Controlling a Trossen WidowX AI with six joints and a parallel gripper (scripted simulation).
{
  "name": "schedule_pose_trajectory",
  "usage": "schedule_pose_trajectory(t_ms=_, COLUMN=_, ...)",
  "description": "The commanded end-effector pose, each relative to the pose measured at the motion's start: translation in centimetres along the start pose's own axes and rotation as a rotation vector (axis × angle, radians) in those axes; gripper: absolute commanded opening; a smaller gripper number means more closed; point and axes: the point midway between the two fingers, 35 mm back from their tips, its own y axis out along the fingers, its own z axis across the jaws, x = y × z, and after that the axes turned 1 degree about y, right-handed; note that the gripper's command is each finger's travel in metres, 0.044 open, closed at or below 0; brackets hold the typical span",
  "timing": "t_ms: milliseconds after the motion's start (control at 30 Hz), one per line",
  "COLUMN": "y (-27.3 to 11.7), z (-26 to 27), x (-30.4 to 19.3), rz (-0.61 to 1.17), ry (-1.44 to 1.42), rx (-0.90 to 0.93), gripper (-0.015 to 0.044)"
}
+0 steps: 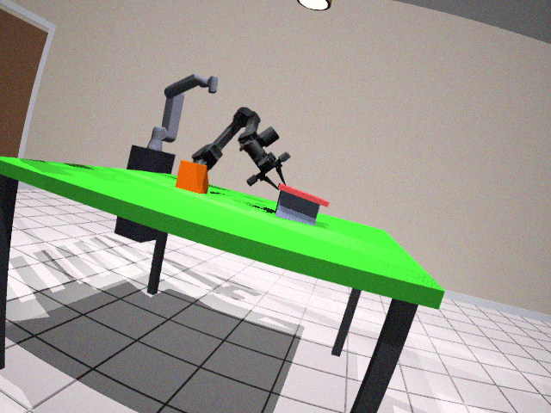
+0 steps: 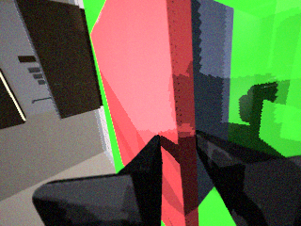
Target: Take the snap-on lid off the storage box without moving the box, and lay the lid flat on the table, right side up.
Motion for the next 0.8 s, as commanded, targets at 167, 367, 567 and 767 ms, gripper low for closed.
schedule_pose_trajectory(t_ms=167, y=-0.6, z=0.9, x=0.0, rz=-0.003, ry=-0.001, rx=0.000, gripper=0.0000)
schedule_pose_trajectory(t_ms=367, y=-1.1, z=1.5, x=0.0, rz=-0.003, ry=-0.001, rx=0.000, gripper=0.0000)
schedule_pose_trajectory(t_ms=567, y=-1.4, z=2.3, x=0.0, rz=-0.003, ry=-0.001, rx=0.000, gripper=0.0000)
schedule_pose_trajectory(t_ms=767, y=-1.8, z=3.0, x=0.0, rz=-0.003, ry=-0.001, rx=0.000, gripper=0.0000)
